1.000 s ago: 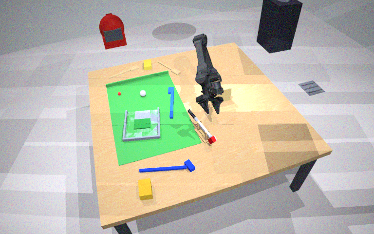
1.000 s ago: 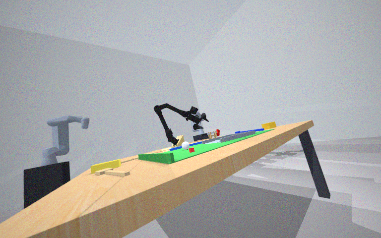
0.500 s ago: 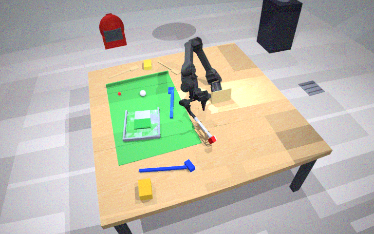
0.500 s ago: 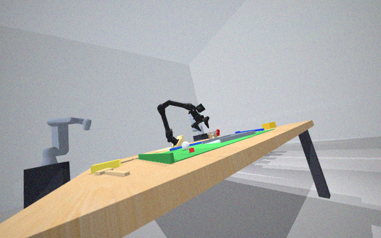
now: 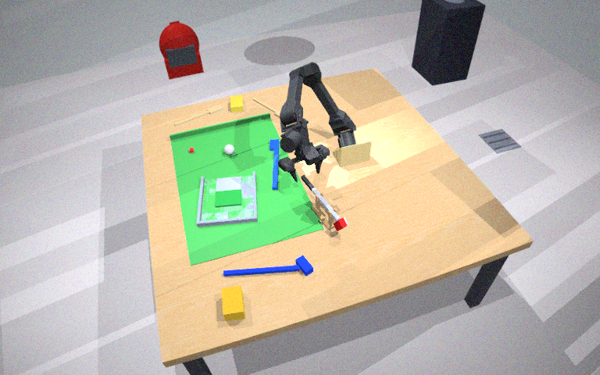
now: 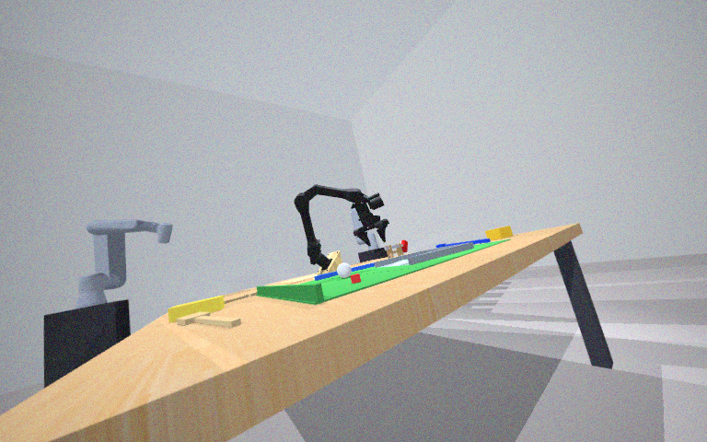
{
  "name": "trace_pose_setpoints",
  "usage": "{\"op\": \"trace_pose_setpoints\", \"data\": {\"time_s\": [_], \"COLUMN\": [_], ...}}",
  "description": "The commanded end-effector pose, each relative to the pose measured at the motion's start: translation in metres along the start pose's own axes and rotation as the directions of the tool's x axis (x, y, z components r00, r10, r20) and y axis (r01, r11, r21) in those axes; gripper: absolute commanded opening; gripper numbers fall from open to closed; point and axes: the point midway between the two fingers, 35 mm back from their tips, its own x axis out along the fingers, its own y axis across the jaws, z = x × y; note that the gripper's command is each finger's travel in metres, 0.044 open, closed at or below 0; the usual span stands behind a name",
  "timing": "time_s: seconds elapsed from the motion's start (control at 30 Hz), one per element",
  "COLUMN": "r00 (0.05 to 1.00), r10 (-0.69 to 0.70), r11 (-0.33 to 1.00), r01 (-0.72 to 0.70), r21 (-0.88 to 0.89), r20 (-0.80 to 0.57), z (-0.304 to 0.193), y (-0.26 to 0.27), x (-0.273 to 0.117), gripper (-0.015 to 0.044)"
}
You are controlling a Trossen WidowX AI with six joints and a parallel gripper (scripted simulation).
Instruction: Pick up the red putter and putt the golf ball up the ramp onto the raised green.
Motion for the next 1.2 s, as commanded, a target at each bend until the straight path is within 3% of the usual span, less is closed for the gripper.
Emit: {"op": "trace_pose_setpoints", "data": {"time_s": [0.0, 1.07, 1.17], "r00": [1.000, 1.000, 1.000], "r10": [0.008, 0.008, 0.007], "r11": [1.000, 1.000, 1.000], "r01": [-0.008, -0.008, -0.007], "r21": [-0.003, -0.002, 0.002], "r20": [-0.011, -0.013, -0.008], "z": [-0.005, -0.018, -0.017], "y": [0.001, 0.001, 0.000], "x": [0.014, 0.059, 0.056], "gripper": [0.0440, 0.0440, 0.0361]}}
